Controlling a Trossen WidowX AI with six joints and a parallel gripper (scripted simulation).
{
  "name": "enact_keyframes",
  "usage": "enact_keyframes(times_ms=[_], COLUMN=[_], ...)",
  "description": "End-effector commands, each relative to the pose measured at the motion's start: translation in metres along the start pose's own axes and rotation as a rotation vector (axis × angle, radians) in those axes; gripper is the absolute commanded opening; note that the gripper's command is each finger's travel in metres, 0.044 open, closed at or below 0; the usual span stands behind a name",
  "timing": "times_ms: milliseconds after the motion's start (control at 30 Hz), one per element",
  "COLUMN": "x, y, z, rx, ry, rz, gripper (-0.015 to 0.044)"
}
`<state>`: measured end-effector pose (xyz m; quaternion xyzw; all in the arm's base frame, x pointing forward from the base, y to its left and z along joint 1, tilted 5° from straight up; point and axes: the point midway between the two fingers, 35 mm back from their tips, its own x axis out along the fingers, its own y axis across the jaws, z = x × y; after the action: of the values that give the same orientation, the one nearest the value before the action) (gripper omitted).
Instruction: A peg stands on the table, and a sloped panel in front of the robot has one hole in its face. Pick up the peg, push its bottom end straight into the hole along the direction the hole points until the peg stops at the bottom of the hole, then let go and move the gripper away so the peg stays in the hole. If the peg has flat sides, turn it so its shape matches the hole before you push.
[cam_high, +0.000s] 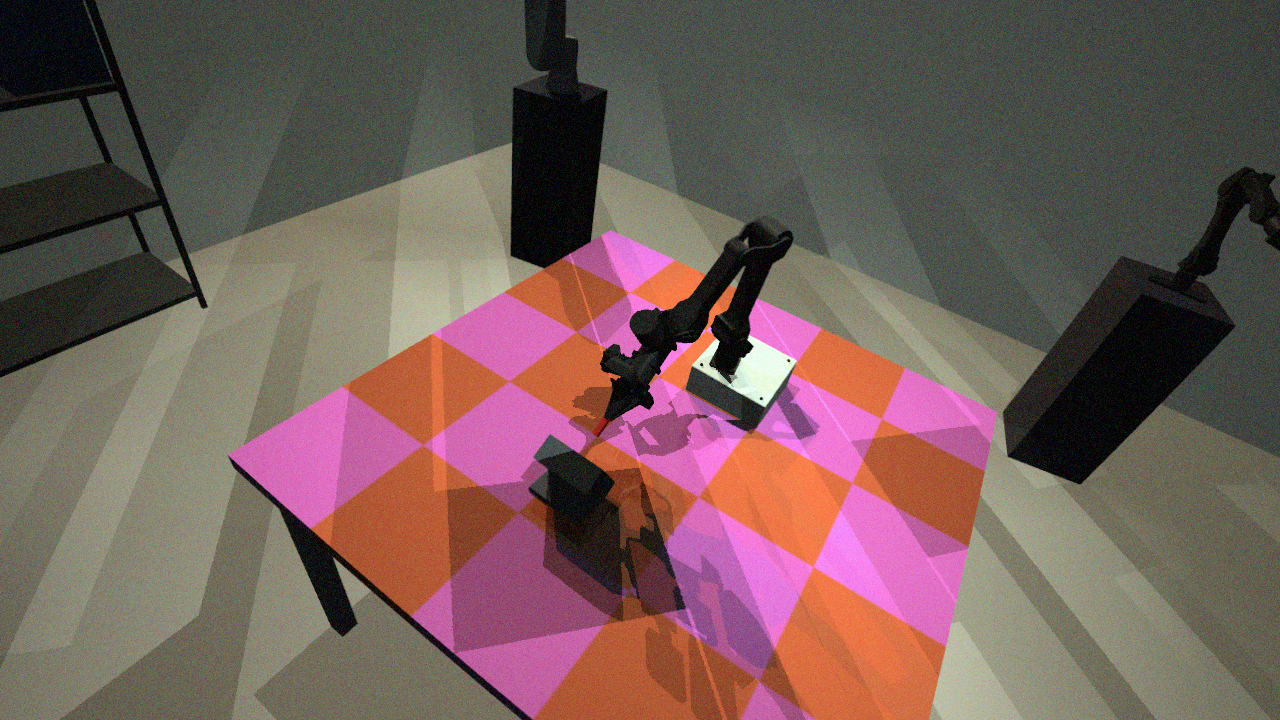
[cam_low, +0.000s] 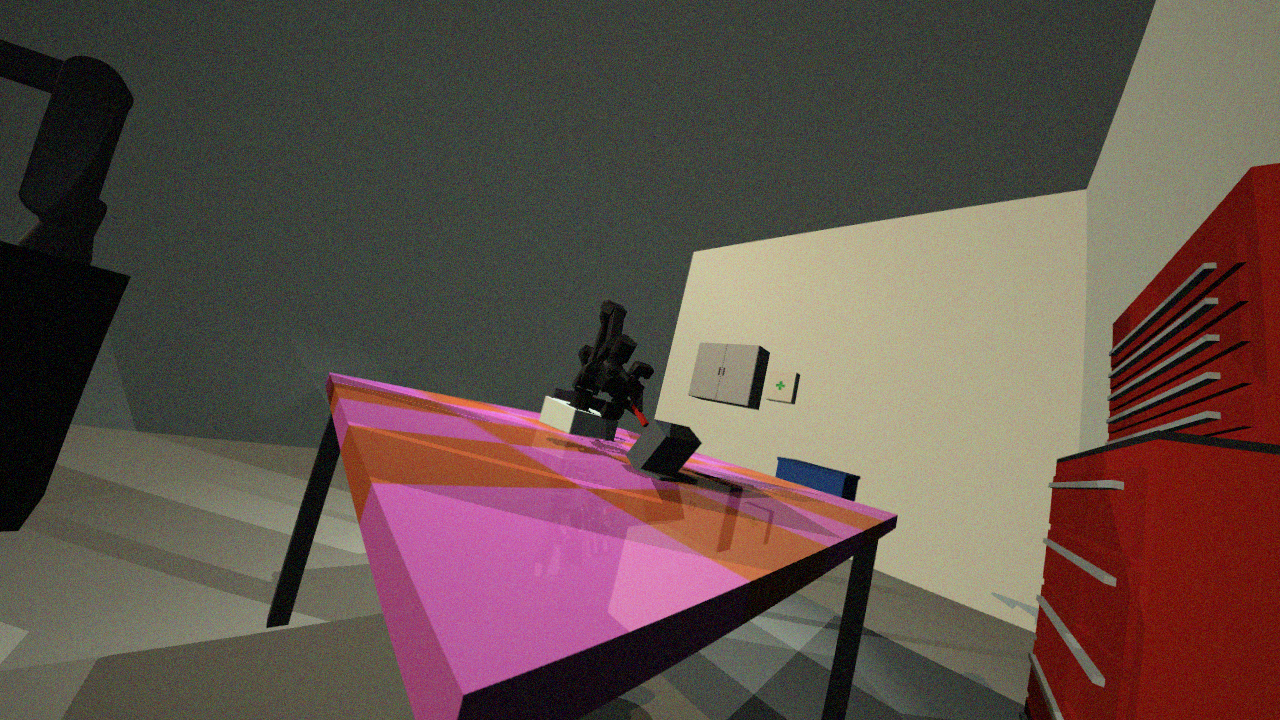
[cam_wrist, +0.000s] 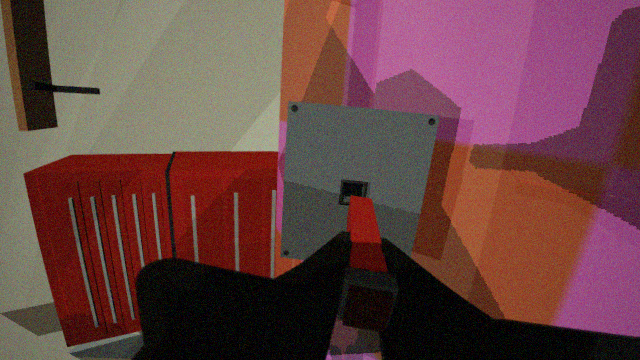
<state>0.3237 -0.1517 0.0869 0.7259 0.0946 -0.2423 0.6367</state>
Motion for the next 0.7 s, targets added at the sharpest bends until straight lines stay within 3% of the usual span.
enact_keyframes(times_ms=[0,667], x=[0.004,0.017], y=[-0.002,-0.002], z=[-0.001,-0.006], rx=[-0.008,-0.037], ry=[0.001,0.012], rz=[-0.001,0.036], gripper=[0.0,0.0])
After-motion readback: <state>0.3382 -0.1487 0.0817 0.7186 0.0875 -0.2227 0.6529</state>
